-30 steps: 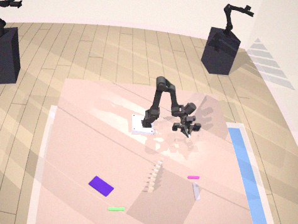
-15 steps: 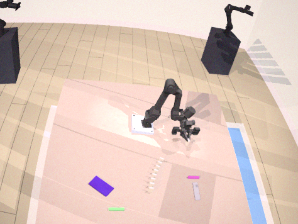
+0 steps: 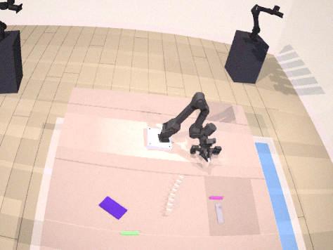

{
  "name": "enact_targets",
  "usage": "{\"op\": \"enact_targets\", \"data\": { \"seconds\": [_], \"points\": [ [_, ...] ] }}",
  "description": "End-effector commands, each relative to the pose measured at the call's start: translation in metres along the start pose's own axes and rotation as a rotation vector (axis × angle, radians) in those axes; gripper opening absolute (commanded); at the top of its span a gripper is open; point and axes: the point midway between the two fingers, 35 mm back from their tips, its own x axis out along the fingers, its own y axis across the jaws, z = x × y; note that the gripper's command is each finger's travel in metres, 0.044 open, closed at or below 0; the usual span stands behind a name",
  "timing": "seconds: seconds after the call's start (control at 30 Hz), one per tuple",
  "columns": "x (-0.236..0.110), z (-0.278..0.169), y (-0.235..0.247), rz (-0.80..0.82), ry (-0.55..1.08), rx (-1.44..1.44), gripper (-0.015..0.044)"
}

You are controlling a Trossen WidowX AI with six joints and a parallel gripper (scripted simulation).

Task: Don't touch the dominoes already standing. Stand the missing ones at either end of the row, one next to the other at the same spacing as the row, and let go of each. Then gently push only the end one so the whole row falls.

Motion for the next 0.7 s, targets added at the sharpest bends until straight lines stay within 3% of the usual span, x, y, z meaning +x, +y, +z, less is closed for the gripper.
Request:
{"op": "enact_targets", "data": {
  "seconds": [0.0,0.67],
  "points": [
    [0.001,-0.007,-0.002,0.002,0.001,-0.007,0.0027],
    [0.004,-0.027,-0.009,0.002,0.002,-0.02,0.0027]
  ]
}}
